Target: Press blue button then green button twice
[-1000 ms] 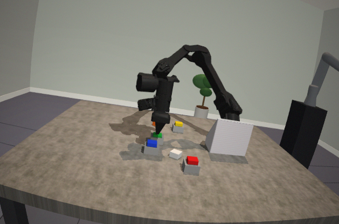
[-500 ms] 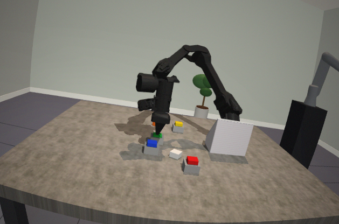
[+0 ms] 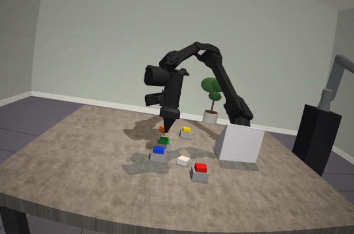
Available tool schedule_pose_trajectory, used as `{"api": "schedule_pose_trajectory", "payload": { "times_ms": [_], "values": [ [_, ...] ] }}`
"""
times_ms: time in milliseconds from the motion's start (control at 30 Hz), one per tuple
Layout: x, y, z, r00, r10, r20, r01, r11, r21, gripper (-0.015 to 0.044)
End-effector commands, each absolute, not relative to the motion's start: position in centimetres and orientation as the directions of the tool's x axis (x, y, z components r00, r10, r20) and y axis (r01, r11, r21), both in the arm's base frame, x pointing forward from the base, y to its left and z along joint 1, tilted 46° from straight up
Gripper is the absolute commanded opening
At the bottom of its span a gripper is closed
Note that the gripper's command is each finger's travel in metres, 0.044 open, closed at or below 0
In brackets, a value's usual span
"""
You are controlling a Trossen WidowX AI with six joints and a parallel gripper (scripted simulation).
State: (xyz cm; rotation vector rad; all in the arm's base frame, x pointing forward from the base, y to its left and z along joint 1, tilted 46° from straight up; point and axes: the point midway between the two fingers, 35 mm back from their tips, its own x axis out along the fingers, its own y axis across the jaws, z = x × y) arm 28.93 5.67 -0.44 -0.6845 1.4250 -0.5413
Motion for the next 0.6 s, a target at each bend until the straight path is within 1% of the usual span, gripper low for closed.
{"api": "schedule_pose_trajectory", "payload": {
  "times_ms": [0,100,233,267,367,567],
  "values": [
    [27.8,11.0,-3.0,0.092,-0.691,-0.717,-0.107,0.709,-0.697,0.0204],
    [26.3,15.1,-5.1,0.092,-0.688,-0.720,-0.119,0.710,-0.694,0.0283],
    [23.8,19.8,-7.8,0.084,-0.694,-0.715,-0.083,0.710,-0.699,0.0387],
    [23.3,20.5,-8.3,0.082,-0.697,-0.712,-0.075,0.709,-0.702,0.0400],
    [22.4,21.7,-9.1,0.080,-0.701,-0.708,-0.062,0.706,-0.706,0.0400],
    [22.3,21.7,-9.1,0.080,-0.702,-0.708,-0.061,0.706,-0.706,0.0400]
  ]
}}
